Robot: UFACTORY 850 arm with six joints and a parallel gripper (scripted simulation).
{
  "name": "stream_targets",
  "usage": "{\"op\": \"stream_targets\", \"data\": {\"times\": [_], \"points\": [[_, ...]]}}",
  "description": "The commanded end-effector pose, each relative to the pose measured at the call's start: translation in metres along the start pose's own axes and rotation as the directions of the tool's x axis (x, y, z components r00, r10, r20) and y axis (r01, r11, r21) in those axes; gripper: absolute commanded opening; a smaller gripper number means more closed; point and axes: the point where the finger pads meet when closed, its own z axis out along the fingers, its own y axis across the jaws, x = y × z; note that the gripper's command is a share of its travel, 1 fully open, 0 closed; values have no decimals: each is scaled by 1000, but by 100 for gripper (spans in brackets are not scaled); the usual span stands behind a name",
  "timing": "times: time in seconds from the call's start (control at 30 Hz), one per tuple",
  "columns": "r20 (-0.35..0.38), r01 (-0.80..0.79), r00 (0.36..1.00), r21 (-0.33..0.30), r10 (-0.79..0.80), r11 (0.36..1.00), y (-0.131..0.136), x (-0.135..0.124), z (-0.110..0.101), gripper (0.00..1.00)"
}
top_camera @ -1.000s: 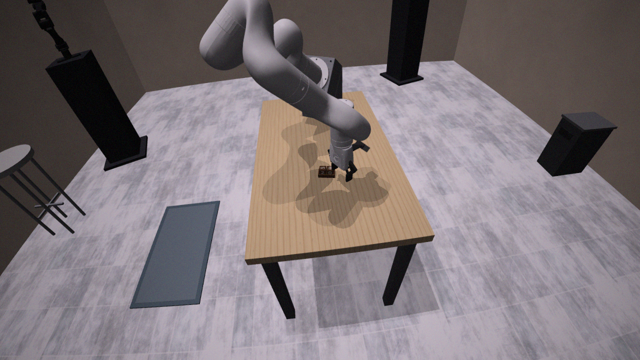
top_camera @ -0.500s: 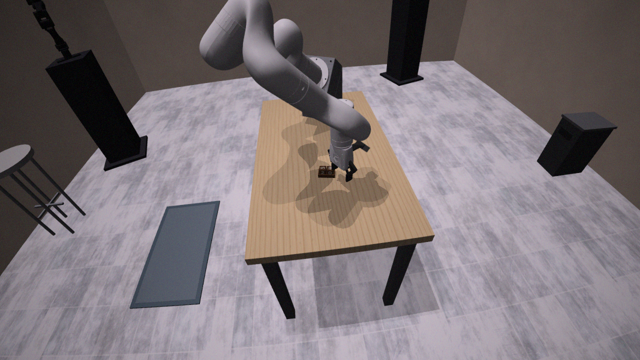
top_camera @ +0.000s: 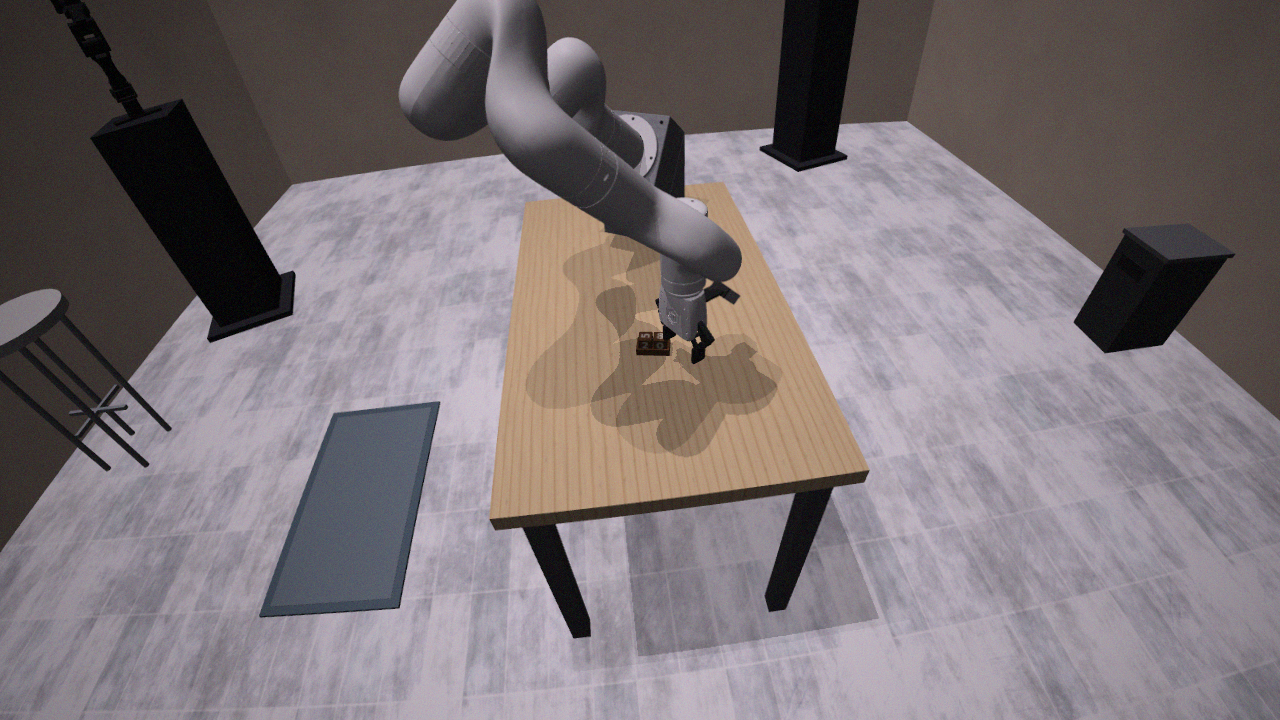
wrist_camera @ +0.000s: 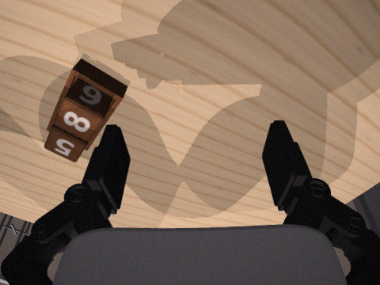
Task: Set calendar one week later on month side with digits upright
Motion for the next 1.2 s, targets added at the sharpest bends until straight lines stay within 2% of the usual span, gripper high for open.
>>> {"op": "stream_targets", "data": {"times": [0.0, 0.57, 0.8, 0.93, 1.17], "points": [[0, 0, 1000, -1, 0, 1000, 0, 0, 0, 100], [0, -8, 1000, -1, 8, 1000, 0, 0, 0, 100], [0, -231, 973, -1, 231, 973, -3, -3, 0, 100], [0, -259, 966, -1, 259, 966, -13, -13, 0, 100], [0, -307, 952, -1, 307, 952, -14, -14, 0, 100]]}}
